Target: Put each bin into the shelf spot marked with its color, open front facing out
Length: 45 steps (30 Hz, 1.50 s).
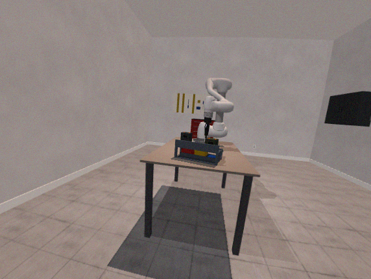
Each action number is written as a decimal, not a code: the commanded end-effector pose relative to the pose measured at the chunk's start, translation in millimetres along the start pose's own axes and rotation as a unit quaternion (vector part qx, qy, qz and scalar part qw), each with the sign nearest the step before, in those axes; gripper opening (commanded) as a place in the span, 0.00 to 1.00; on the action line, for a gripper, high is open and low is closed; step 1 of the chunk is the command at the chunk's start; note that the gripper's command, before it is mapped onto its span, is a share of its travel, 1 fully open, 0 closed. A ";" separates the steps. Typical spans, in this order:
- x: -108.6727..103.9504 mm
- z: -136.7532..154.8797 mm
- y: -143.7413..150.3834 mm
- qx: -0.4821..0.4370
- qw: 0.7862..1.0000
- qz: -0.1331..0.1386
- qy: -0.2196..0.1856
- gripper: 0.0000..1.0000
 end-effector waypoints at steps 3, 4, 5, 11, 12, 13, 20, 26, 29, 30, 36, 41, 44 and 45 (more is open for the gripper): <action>10.7 0.1 0.0 0.000 1.000 0.000 0.000 0.10; 13.7 0.1 0.0 0.000 1.000 0.000 0.000 0.10; 16.9 0.1 0.0 0.000 1.000 0.000 0.000 0.10; 30.4 0.2 0.0 0.000 1.000 0.000 0.000 0.10; 33.9 0.2 0.0 0.000 1.000 0.000 0.000 0.10; 37.4 0.3 0.0 0.000 1.000 0.000 0.000 0.10; 60.8 0.4 0.0 0.000 1.000 0.000 0.000 0.10; 72.2 0.5 0.0 0.000 1.000 0.000 0.000 0.10; 79.5 0.6 0.0 0.000 1.000 0.000 0.000 0.10; 81.6 0.6 -0.1 0.000 1.000 0.000 0.000 0.10; 90.9 0.6 -0.1 0.000 1.000 0.000 0.000 0.10; 93.4 0.7 -0.1 0.000 1.000 0.000 0.000 0.10; 94.8 0.7 -0.1 0.000 1.000 0.000 0.000 0.10; 95.0 0.7 -0.1 0.000 1.000 0.000 0.000 0.10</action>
Point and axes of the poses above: the point where the finger pads meet when closed, its own x axis out along the fingers, its own y axis across the jaws, z = x × y, the point moved 4 cm from there along -x, back along the fingers, and after that the axes turned 3 degrees about x, right-handed, at the moved point
